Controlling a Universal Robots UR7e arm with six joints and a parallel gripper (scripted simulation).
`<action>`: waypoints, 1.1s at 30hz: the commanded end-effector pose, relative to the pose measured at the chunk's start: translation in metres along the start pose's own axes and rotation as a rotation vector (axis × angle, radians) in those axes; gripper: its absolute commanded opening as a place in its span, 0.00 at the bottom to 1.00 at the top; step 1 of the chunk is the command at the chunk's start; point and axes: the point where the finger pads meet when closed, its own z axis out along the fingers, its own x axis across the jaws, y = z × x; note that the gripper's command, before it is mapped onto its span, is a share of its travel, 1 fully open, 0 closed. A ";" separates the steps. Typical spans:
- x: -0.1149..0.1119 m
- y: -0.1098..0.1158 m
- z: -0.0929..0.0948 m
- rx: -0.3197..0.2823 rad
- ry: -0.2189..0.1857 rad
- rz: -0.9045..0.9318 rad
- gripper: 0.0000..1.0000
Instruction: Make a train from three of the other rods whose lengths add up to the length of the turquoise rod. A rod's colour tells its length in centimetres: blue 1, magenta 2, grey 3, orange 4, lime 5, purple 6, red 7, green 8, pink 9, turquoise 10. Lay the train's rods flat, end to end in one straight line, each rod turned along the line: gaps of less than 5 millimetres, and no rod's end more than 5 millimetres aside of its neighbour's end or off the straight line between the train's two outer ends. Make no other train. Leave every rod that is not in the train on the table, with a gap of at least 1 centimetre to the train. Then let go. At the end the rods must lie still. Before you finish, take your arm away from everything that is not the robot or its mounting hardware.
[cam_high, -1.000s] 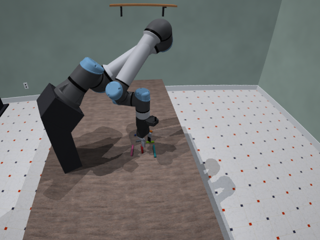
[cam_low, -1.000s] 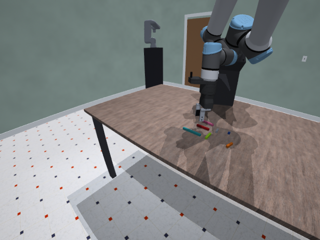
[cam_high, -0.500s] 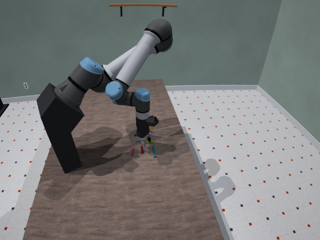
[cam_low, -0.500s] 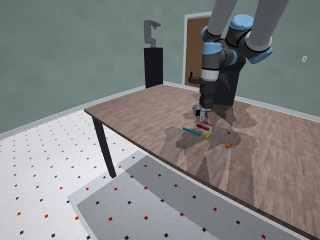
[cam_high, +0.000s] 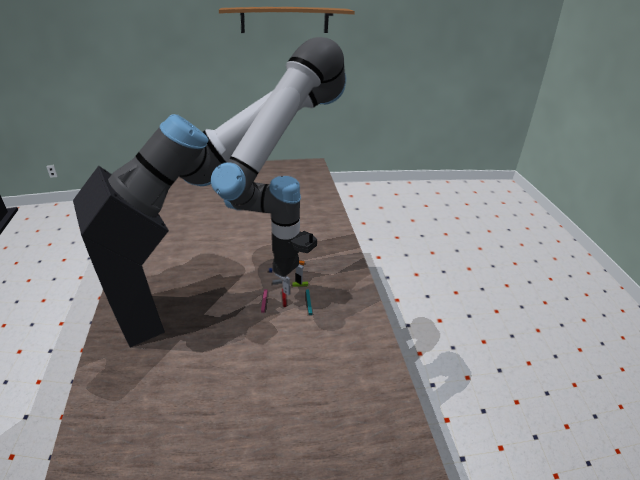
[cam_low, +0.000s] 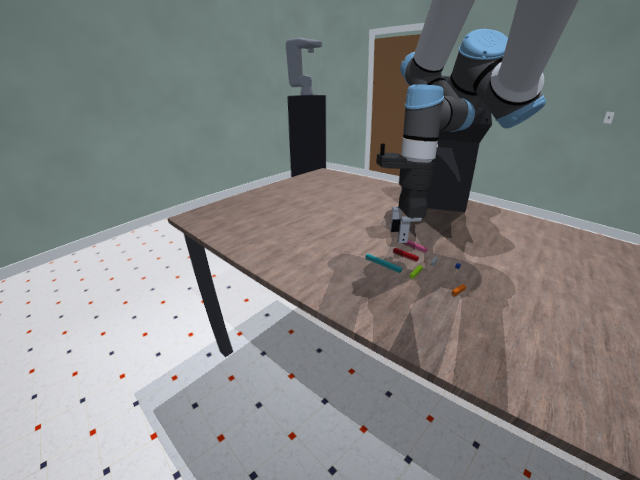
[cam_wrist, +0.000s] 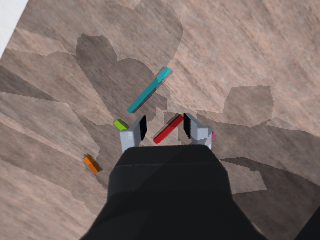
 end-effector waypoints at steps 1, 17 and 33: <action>0.000 0.000 0.000 0.001 0.000 0.000 1.00; 0.000 0.000 0.000 0.001 0.000 0.000 1.00; 0.000 0.001 0.000 0.000 0.000 0.035 1.00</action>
